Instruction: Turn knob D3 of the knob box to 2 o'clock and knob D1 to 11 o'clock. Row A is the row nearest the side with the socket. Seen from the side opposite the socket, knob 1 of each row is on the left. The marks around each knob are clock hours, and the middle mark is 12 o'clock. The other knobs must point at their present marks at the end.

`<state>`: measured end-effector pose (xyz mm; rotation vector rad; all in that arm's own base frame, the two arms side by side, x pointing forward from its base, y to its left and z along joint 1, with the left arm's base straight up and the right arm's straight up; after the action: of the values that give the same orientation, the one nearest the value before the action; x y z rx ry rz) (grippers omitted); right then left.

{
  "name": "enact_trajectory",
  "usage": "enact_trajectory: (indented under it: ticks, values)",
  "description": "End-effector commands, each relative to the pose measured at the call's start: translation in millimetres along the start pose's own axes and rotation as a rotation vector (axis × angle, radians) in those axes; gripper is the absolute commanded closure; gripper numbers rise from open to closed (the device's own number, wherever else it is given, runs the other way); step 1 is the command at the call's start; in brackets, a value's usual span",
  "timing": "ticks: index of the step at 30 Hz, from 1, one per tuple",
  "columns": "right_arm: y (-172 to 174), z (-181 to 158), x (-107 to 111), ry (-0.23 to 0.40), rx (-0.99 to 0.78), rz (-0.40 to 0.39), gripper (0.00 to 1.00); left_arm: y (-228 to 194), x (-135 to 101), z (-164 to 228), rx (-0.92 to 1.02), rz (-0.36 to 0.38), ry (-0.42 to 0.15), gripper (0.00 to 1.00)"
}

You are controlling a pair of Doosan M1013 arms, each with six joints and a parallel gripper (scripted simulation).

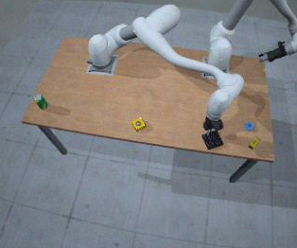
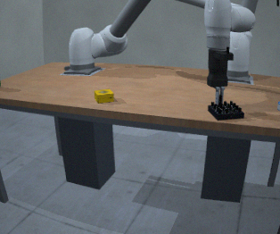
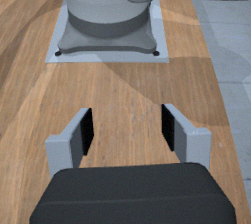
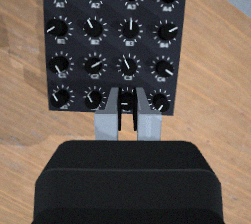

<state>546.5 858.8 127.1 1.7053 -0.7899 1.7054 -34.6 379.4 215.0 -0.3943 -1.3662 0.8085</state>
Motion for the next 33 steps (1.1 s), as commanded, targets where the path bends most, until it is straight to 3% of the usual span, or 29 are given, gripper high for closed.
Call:
enact_trajectory:
  ticks: [1,22,33]
  values:
    - [-0.3,-0.2,1.7,-0.001,-0.005,0.002,0.7,-0.1,0.4,0.1,0.0,-0.001,0.0,0.0]
    - [-0.3,-0.2,1.7,-0.001,-0.14,0.002,0.7,-0.1,0.4,0.1,0.0,-0.001,0.0,0.0]
    - [-0.3,-0.2,1.7,-0.001,-0.332,0.002,0.7,-0.1,0.4,0.1,0.0,-0.001,0.0,0.0]
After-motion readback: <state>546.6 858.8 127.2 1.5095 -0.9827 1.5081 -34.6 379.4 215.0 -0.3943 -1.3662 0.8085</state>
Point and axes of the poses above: on each arm, the point where the finger pads meet when closed, its own x axis back along the fingers, its own z axis across the jaws, y = z × x, the point moved 8 cm from there along x, back along the fingers, and after that the axes turned 13 degrees about x, right-handed, at the moved point
